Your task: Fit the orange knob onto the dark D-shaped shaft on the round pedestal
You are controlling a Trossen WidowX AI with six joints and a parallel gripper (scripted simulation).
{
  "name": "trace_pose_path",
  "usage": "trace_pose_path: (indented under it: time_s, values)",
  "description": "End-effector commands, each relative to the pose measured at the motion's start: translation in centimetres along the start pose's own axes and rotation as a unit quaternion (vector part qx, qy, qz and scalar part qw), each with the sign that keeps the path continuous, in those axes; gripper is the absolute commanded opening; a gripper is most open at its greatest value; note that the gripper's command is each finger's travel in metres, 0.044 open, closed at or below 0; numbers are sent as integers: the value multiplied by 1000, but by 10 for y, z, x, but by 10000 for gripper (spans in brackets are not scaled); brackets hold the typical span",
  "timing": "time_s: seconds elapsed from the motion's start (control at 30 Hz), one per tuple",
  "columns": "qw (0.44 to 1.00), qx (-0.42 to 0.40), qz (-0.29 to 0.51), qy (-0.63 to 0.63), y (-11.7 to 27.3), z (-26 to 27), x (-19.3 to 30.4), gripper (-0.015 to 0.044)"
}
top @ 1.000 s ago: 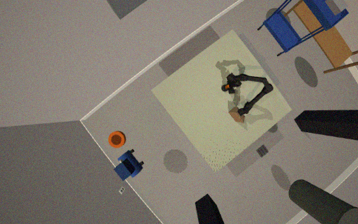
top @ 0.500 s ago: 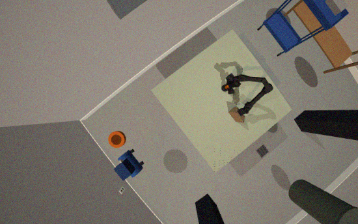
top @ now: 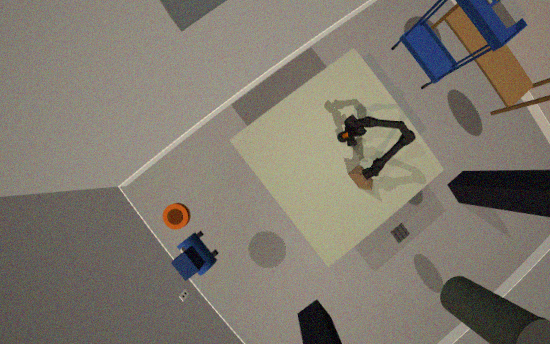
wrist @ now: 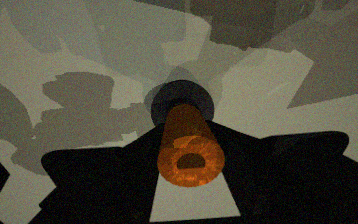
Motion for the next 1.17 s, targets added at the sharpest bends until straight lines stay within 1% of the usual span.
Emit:
trace_pose_path:
  time_s: [0.0, 0.33, 0.57, 0.63, 0.73, 0.8, 1.13]
  values:
    - [1000, 0, 0, 0, 1, 0, 0, 184]
    - [1000, 0, 0, 0, 1, 0, 0, 440]
    - [1000, 0, 1, 0, 3, 0, 0, 440]
    - [1000, 1, 2, 0, 23, 2, 3, 440]
    - [1000, 2, 3, 1, 72, 1, 3, 440]
    - [1000, 1, 2, 1, 93, 0, 1, 440]
    - [1000, 1, 2, 1, 96, 2, 4, 440]
Point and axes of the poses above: the point midway between the two fingers, 35 mm back from their tips, its own y axis back along the fingers, its own z axis across the jaws, x = y × z, the point moved 10 cm from there along y, back along the fingers, and after that the axes turned 7 degrees about -y, right-handed, at the moved point
